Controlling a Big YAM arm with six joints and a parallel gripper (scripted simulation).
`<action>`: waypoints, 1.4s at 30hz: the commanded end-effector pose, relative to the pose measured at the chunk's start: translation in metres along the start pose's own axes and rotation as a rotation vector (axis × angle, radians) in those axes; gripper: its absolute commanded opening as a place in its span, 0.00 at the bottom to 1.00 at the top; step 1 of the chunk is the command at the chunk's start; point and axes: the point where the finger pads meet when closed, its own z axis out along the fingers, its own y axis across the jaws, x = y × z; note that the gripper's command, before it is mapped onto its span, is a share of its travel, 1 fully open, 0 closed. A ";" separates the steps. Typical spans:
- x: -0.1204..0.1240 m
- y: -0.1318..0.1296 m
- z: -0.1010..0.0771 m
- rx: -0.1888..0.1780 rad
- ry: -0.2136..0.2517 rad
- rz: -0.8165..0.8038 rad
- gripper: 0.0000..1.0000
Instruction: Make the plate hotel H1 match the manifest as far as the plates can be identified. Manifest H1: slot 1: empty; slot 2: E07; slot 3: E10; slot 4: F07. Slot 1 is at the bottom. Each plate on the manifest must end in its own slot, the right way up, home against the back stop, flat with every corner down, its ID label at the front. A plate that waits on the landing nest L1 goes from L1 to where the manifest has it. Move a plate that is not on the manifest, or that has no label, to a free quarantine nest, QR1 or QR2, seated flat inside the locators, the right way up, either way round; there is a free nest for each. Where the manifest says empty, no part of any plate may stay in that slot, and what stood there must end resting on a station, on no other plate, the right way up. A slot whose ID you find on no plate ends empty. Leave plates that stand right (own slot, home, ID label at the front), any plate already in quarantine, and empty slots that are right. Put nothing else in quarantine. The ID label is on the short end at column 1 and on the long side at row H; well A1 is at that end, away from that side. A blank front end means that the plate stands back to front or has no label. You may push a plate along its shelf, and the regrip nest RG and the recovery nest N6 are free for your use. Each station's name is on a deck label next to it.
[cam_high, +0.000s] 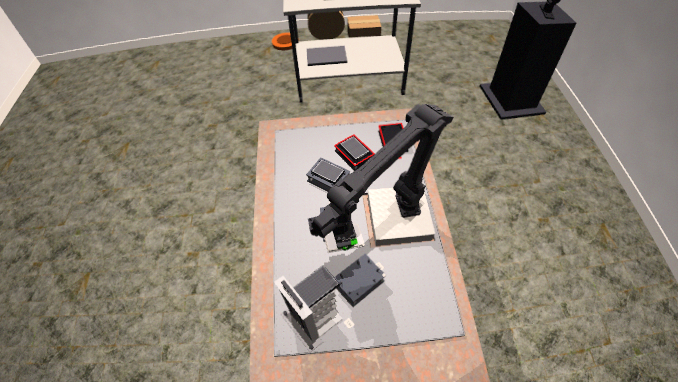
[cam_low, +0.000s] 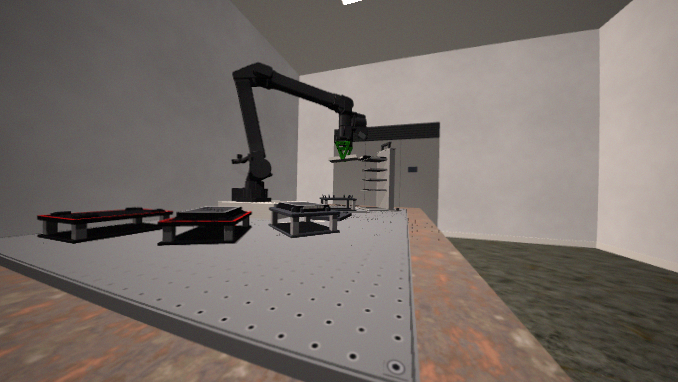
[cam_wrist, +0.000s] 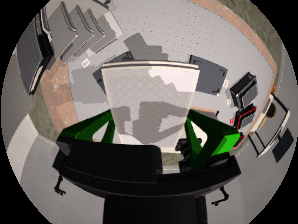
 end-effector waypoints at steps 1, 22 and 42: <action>-0.006 -0.013 -0.019 -0.019 -0.037 0.090 0.86; -0.047 -0.059 -0.027 -0.021 -0.058 0.099 0.86; -0.074 -0.116 -0.026 -0.014 -0.062 0.099 0.86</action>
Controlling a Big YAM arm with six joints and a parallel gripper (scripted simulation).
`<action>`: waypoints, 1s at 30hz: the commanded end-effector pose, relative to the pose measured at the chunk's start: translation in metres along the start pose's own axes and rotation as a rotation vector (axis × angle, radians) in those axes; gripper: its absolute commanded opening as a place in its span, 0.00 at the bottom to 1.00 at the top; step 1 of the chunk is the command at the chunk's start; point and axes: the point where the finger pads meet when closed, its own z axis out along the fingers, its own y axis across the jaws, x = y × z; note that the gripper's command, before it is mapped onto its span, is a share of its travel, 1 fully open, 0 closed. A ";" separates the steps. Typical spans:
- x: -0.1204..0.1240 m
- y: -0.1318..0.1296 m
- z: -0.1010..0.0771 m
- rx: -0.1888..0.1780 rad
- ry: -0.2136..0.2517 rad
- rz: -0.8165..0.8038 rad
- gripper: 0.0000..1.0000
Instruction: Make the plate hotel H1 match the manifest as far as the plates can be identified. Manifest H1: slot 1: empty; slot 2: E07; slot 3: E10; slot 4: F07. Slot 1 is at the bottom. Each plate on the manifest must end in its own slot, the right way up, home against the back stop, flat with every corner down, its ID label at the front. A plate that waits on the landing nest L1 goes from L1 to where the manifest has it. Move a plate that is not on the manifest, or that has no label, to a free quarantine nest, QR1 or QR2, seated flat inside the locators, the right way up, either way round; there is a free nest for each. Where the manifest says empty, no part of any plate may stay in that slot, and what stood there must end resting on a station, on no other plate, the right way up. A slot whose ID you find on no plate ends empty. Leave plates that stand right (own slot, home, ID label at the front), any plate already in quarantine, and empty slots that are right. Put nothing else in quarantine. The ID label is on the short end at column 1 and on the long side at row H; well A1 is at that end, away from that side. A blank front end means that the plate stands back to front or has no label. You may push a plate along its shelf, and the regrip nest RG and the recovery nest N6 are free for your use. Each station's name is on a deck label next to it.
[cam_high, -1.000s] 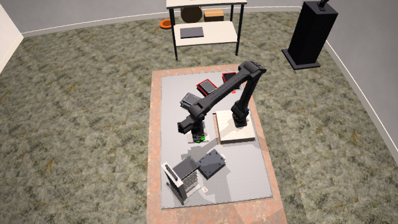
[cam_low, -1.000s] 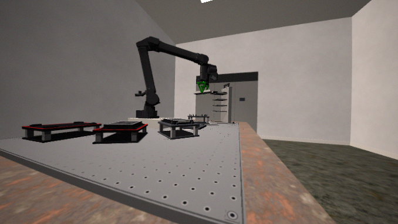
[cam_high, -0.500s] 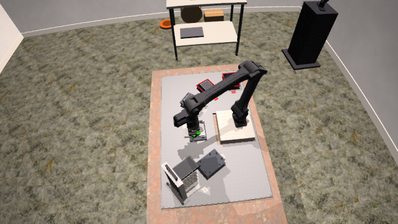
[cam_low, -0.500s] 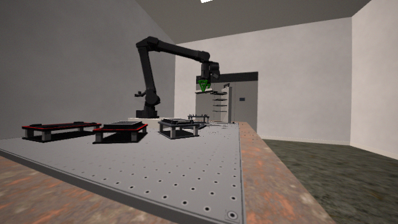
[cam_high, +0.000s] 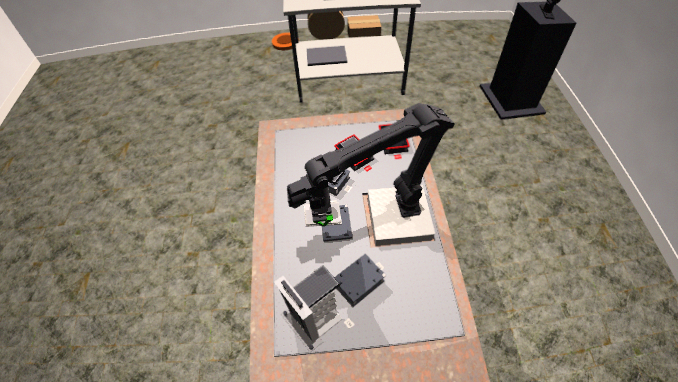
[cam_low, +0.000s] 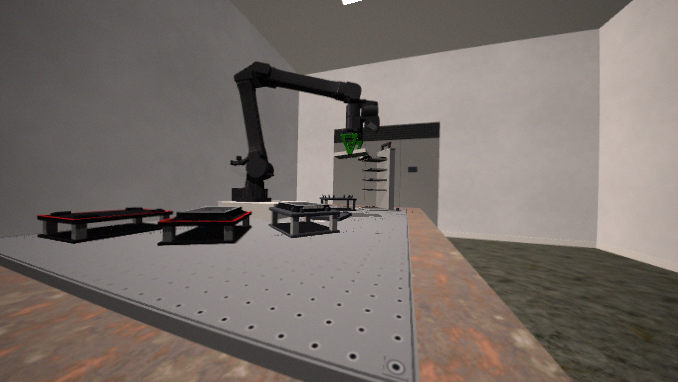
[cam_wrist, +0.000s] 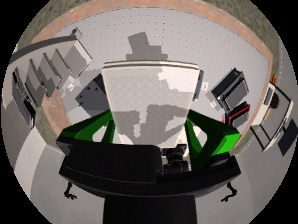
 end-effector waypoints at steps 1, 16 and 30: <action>-0.028 -0.006 -0.024 -0.015 -0.058 -0.017 0.86; -0.015 -0.052 -0.014 -0.007 -0.033 0.139 0.86; -0.015 -0.096 -0.016 -0.007 -0.040 0.356 0.86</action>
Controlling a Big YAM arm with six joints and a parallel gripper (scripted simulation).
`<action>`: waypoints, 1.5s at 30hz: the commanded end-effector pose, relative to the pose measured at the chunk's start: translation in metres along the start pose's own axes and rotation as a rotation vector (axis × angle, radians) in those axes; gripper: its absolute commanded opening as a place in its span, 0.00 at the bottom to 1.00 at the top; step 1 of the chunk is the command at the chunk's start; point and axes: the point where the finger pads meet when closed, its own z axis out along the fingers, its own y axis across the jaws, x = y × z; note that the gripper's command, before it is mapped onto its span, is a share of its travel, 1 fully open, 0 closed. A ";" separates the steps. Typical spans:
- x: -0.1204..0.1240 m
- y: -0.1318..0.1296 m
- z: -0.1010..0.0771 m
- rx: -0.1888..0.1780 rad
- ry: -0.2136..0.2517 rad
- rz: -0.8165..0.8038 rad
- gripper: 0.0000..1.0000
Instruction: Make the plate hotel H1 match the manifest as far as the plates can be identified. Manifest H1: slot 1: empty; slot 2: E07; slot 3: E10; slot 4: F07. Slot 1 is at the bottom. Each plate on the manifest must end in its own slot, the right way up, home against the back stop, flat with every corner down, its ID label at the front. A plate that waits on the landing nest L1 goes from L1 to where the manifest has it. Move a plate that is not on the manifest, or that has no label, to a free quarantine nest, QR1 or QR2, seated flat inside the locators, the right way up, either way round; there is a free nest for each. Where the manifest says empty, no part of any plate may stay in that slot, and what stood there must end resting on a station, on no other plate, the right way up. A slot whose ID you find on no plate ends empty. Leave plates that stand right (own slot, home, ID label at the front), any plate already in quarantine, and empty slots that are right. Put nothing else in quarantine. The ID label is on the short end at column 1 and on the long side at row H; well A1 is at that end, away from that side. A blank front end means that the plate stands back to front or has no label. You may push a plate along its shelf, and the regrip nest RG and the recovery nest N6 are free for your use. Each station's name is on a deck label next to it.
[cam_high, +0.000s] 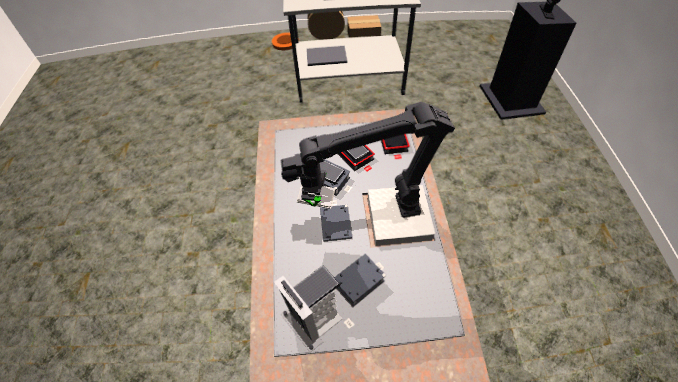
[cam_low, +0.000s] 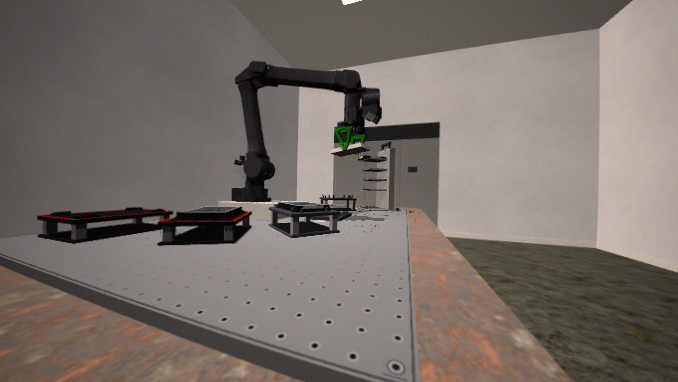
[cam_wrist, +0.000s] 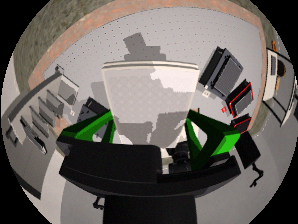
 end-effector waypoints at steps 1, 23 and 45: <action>-0.003 -0.007 -0.018 -0.013 -0.043 0.058 0.86; -0.022 -0.071 -0.023 -0.014 -0.057 0.217 0.86; -0.053 -0.137 -0.026 -0.007 -0.067 0.217 0.86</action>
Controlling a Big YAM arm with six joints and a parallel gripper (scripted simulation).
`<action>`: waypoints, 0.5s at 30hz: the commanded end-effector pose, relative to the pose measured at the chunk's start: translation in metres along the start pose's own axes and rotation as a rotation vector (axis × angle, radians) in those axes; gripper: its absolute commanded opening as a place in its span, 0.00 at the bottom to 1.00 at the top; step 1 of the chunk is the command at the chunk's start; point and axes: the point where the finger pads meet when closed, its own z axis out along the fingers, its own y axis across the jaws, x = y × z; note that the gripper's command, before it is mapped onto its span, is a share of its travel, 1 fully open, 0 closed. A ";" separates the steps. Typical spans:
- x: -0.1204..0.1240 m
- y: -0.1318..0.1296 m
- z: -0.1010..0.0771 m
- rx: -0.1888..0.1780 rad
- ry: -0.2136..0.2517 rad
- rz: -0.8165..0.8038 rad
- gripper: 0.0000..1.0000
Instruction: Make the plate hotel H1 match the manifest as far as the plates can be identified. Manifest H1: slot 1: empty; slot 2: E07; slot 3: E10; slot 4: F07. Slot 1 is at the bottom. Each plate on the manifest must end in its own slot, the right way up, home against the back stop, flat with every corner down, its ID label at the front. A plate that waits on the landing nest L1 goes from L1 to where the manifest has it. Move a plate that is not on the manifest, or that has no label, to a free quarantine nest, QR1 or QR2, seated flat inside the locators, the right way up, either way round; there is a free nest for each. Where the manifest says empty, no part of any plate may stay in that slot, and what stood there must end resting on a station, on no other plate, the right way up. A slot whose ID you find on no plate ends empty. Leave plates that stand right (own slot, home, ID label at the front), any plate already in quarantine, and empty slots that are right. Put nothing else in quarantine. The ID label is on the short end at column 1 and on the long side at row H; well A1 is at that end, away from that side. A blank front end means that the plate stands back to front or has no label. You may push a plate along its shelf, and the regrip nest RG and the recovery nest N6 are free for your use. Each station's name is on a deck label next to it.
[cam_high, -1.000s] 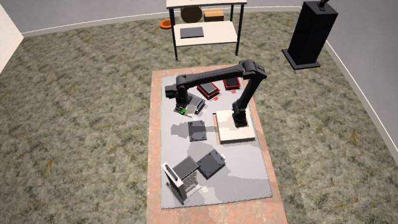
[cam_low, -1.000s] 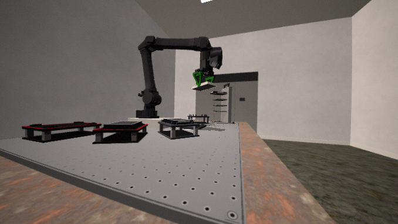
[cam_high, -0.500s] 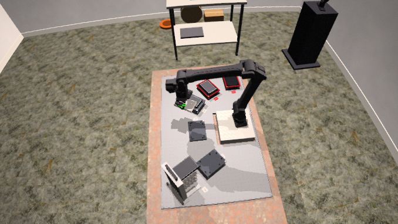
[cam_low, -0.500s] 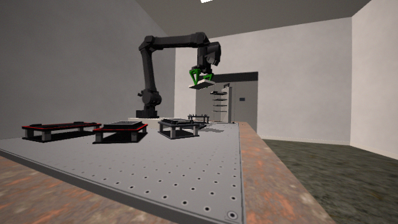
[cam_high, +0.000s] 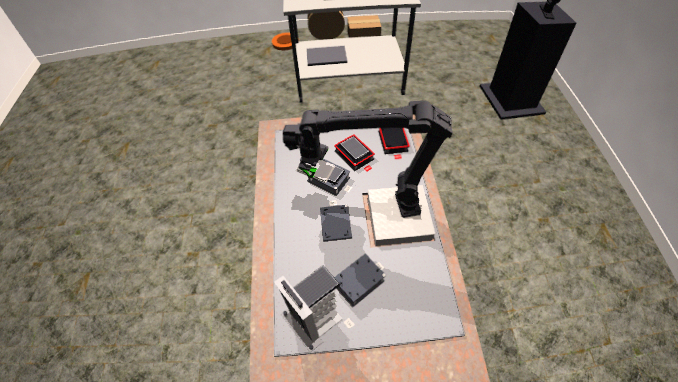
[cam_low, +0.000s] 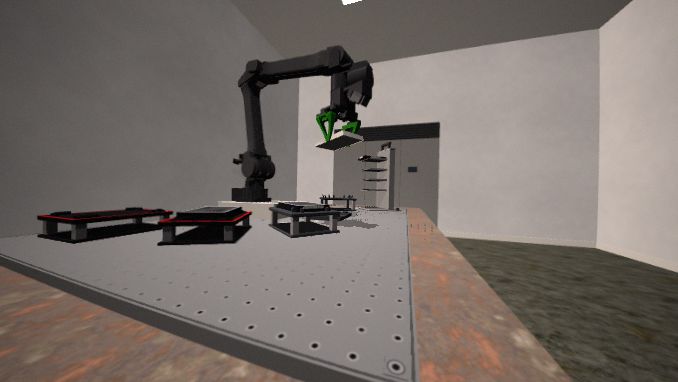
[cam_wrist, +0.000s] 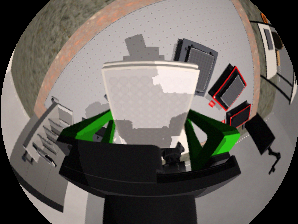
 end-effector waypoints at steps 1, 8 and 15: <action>-0.030 -0.009 -0.023 -0.012 -0.061 -0.016 0.86; -0.037 -0.024 -0.023 -0.011 -0.061 -0.016 0.86; -0.048 -0.046 -0.023 -0.006 -0.062 -0.016 0.86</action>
